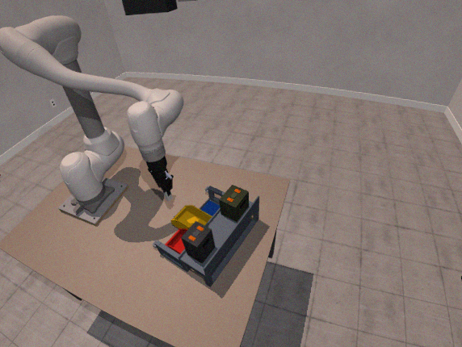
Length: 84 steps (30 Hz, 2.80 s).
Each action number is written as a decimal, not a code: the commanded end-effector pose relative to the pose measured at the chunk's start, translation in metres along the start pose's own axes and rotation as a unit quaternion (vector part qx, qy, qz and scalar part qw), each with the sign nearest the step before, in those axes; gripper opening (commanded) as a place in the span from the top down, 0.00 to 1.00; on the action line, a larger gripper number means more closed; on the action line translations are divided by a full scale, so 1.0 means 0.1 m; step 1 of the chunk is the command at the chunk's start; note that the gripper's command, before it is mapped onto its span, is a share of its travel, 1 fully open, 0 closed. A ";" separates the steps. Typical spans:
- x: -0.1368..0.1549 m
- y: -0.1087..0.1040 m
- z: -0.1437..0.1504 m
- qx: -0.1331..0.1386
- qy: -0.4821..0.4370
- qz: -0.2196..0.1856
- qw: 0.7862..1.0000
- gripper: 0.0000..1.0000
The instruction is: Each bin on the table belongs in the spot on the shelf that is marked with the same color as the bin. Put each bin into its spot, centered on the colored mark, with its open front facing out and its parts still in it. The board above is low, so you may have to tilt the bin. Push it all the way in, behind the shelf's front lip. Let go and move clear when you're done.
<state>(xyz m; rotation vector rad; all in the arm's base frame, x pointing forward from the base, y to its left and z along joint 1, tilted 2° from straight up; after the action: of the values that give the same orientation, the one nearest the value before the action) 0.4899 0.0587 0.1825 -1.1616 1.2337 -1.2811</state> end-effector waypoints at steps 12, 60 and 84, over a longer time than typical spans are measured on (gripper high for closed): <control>0.00 0.11 0.00 0.000 0.000 0.001 1.000 0.90; 0.01 1.10 0.00 0.000 0.000 0.001 1.000 0.90; 0.01 1.10 0.00 0.000 0.000 0.001 1.000 0.90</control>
<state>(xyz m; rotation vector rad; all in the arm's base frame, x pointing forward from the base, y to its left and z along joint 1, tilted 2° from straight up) 0.4931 0.0567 0.0724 -1.1616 1.2344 -1.2796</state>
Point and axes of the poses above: the point where the finger pads meet when closed, its own y axis out along the fingers, its own z axis across the jaws, x = y × z, the point moved 3 cm from there along -y, back along the fingers, and after that the axes turned 8 degrees about -y, right-handed, at the moved point
